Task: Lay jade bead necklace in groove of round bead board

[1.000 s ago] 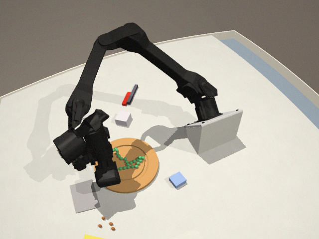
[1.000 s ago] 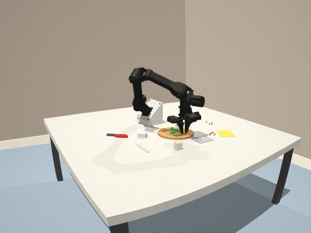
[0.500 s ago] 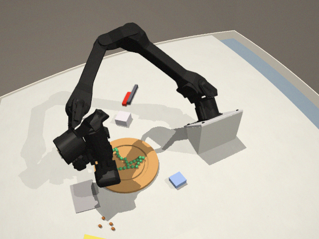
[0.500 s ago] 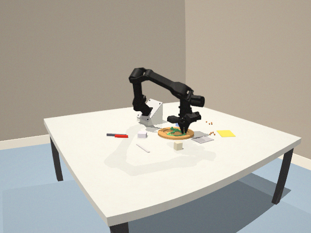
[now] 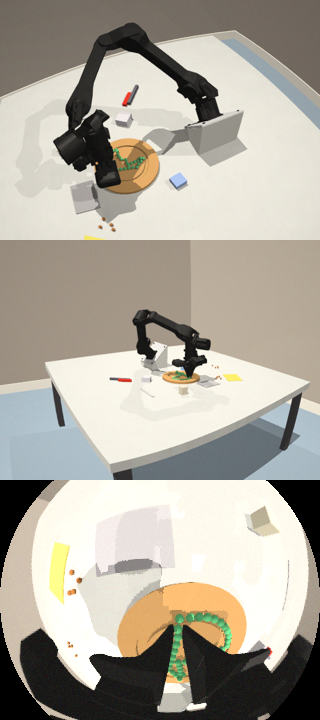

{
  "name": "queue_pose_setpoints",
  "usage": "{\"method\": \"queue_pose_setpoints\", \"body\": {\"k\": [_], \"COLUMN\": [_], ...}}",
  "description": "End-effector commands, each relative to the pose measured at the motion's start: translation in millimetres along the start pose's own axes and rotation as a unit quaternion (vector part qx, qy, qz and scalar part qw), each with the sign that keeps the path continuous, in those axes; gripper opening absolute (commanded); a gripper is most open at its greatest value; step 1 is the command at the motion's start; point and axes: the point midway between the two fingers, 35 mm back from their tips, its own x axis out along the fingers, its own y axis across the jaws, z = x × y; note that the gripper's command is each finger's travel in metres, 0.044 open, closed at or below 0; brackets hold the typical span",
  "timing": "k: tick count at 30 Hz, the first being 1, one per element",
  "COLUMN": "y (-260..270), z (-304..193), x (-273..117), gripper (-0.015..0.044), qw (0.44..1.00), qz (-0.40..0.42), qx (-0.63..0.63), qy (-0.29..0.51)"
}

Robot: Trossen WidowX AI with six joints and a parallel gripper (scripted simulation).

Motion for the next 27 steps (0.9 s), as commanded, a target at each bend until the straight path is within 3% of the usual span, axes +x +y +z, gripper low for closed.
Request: {"method": "queue_pose_setpoints", "body": {"k": [1,27], "y": [0,10], "z": [0,6], "x": [0,-6], "gripper": [0.0000,0.0000], "qw": [1.000,1.000], "qz": [0.000,-0.002], "qx": [0.000,-0.003], "qy": [0.000,-0.001]}}
